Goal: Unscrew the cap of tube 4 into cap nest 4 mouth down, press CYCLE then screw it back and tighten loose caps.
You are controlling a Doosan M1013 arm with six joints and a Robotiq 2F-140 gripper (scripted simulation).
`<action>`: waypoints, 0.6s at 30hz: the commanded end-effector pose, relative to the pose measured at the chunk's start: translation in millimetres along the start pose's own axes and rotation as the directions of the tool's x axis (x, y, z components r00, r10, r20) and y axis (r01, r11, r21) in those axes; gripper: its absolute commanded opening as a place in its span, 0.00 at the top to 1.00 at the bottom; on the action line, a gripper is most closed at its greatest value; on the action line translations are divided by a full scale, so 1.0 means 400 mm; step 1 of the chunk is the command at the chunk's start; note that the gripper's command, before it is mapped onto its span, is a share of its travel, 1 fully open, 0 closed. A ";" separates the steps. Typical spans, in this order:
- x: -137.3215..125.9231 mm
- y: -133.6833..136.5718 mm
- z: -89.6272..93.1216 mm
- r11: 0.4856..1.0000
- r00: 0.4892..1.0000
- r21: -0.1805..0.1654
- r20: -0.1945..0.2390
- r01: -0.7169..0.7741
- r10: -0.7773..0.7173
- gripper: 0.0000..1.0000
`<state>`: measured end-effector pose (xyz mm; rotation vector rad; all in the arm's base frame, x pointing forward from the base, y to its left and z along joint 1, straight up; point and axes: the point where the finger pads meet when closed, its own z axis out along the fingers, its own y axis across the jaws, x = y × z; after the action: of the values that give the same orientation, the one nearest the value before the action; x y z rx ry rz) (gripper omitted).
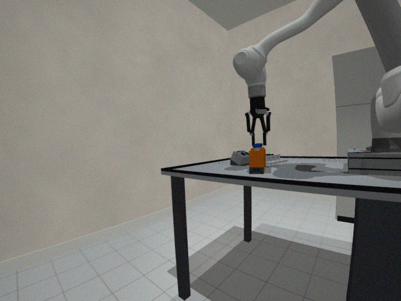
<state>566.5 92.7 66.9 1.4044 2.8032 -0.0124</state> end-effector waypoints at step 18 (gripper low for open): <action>0.000 0.001 -0.002 0.987 0.987 -0.007 -0.007 0.161 -0.161 0.70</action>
<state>566.5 92.7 66.9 1.1750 2.9132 -0.0005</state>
